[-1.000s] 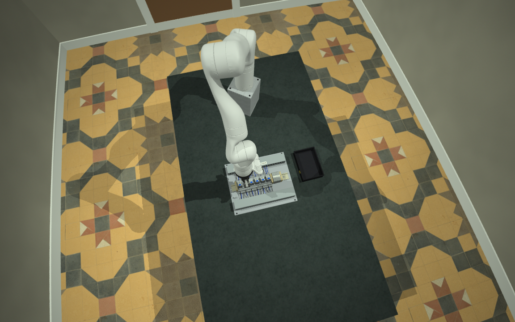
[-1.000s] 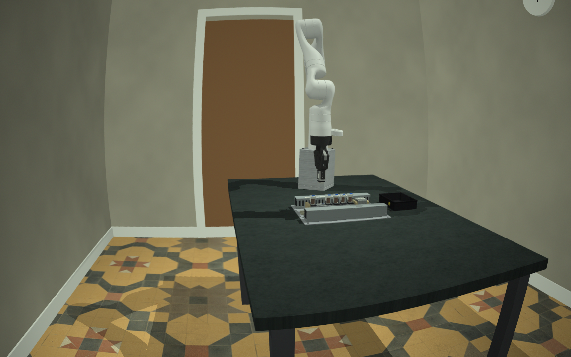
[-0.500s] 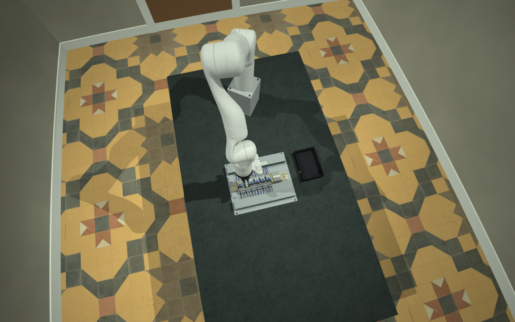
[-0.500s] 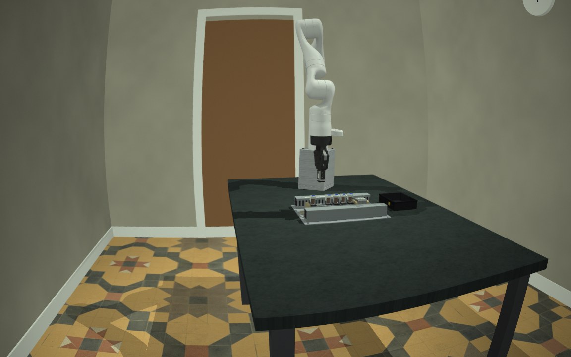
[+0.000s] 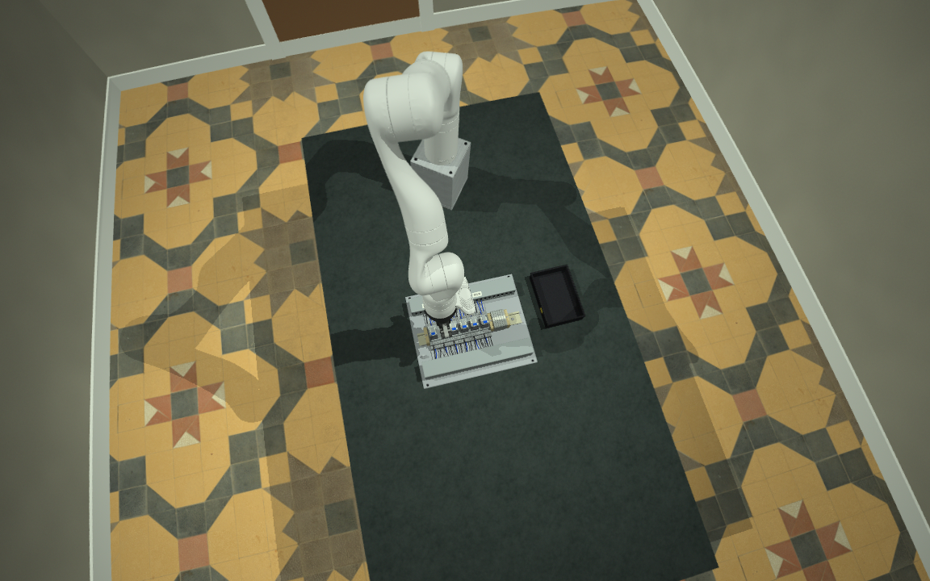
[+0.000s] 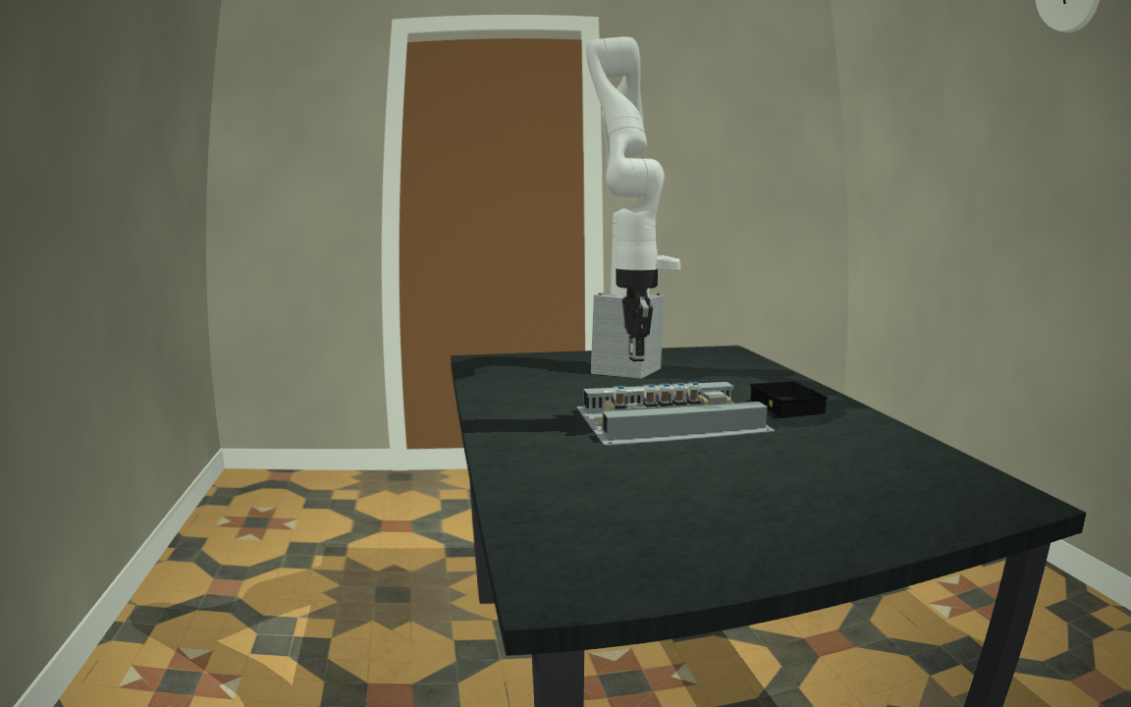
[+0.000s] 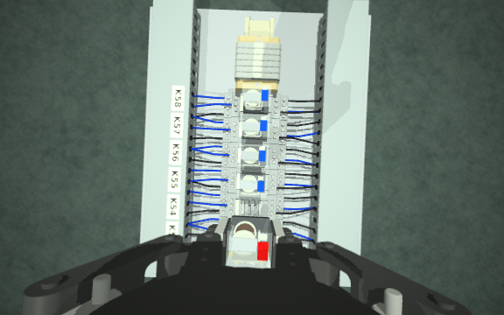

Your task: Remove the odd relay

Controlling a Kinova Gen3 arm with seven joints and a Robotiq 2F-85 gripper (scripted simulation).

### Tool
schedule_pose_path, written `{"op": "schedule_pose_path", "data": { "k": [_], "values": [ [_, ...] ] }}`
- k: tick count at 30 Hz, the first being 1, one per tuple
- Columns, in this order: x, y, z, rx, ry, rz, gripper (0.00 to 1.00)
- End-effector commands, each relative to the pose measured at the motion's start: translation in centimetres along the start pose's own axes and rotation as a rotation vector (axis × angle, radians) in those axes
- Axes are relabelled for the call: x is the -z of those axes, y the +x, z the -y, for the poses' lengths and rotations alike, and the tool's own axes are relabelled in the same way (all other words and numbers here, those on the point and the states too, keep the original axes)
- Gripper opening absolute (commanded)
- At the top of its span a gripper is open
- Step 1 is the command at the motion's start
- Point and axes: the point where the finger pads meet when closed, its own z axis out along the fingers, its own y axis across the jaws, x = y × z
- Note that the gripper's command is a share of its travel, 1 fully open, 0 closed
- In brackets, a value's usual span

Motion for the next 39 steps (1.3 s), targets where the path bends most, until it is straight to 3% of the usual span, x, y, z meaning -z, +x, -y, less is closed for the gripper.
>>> {"op": "schedule_pose_path", "data": {
  "k": [1, 21, 36, 39],
  "values": [
    [0.1, 0.3, -0.1, 0.003, -0.002, 0.0, 0.0],
    [0.1, 4.5, 0.4, 0.003, -0.002, 0.0, 0.0],
    [0.1, 12.0, 1.1, 0.003, -0.002, 0.0, 0.0],
    [0.1, 12.5, 1.2, 0.003, -0.002, 0.0, 0.0]
  ]
}}
